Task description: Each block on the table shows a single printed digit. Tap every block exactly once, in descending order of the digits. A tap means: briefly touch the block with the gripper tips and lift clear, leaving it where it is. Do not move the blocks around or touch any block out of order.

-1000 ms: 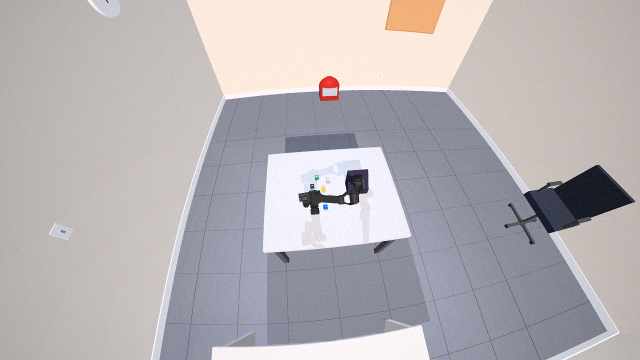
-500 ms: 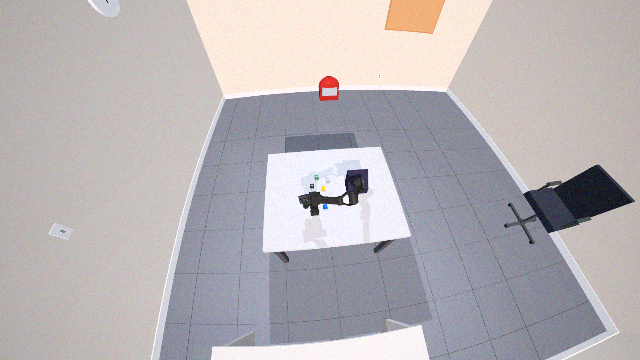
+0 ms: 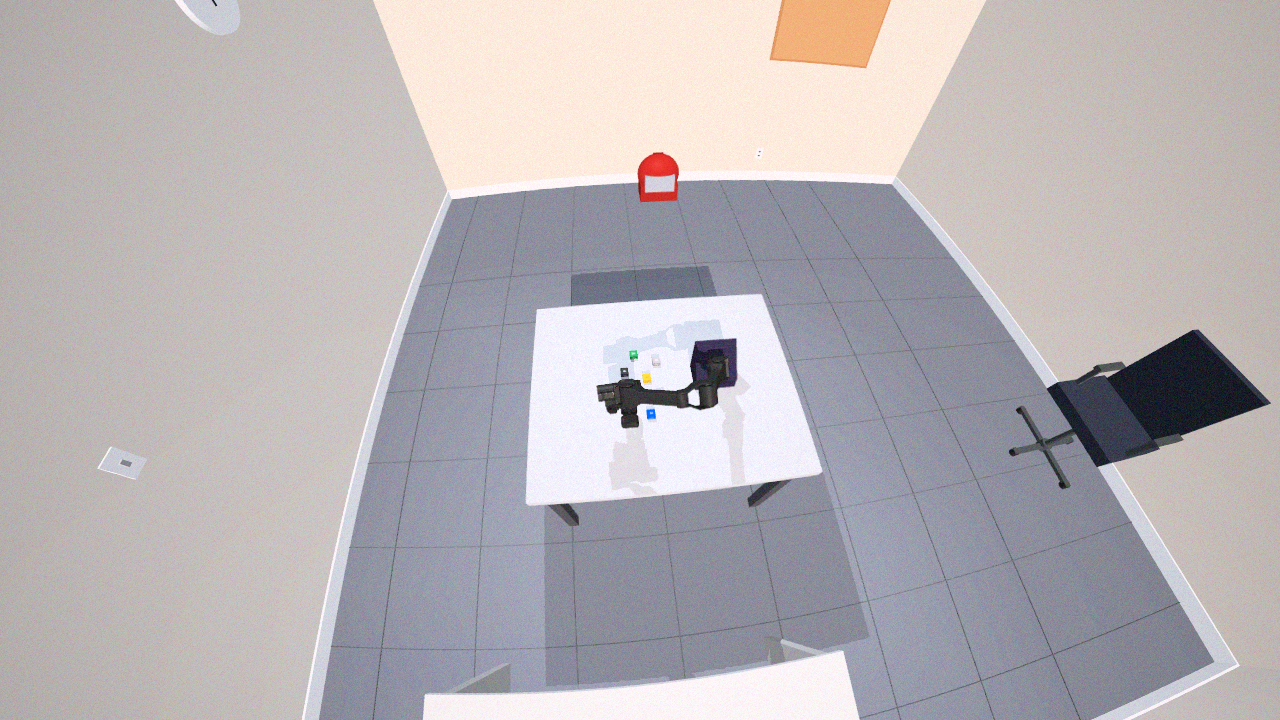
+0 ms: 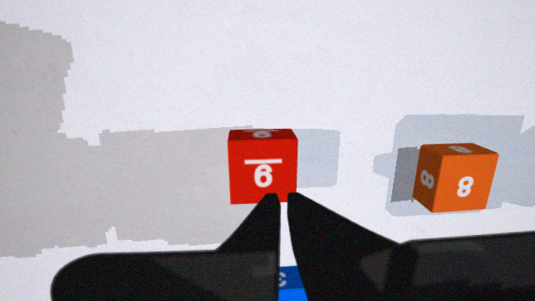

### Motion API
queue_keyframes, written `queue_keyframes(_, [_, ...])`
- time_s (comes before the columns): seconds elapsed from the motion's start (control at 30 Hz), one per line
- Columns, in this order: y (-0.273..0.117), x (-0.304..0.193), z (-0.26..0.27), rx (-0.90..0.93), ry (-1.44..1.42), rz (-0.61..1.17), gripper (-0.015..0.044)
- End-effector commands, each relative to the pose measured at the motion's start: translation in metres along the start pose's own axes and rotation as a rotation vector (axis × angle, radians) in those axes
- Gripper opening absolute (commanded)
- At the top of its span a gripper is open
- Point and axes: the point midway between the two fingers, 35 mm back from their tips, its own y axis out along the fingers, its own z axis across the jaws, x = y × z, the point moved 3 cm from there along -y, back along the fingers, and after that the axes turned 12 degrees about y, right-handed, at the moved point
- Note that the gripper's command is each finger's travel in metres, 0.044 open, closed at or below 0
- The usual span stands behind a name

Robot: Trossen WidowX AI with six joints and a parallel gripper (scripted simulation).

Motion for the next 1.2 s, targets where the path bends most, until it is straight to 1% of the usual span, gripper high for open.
queue_keyframes(0.0, [-0.038, 0.003, 0.001, 0.004, -0.007, -0.01, 0.002])
queue_keyframes(0.07, [-0.068, 0.002, 0.001, 0.004, -0.007, -0.009, 0.002])
queue_keyframes(0.13, [-0.079, 0.0, 0.001, 0.005, -0.007, -0.009, 0.002])
queue_keyframes(0.3, [-0.079, 0.001, -0.003, 0.004, -0.007, -0.009, 0.002])
queue_keyframes(0.37, [-0.079, 0.007, -0.031, 0.0, -0.006, -0.011, 0.002])
queue_keyframes(0.43, [-0.079, 0.012, -0.076, -0.002, -0.006, -0.011, 0.002])
queue_keyframes(0.5, [-0.078, 0.012, -0.101, 0.0, -0.006, -0.01, 0.002])
queue_keyframes(0.73, [-0.078, 0.011, -0.107, 0.001, -0.006, -0.009, 0.002])
queue_keyframes(0.8, [-0.068, 0.013, -0.107, 0.0, -0.006, -0.01, 0.002])
queue_keyframes(0.9, [-0.02, 0.014, -0.107, 0.001, -0.006, -0.01, 0.002])
queue_keyframes(0.97, [0.0, 0.012, -0.106, 0.004, -0.007, -0.009, 0.002])
queue_keyframes(1.17, [0.004, 0.012, -0.106, 0.004, -0.007, -0.009, 0.002])
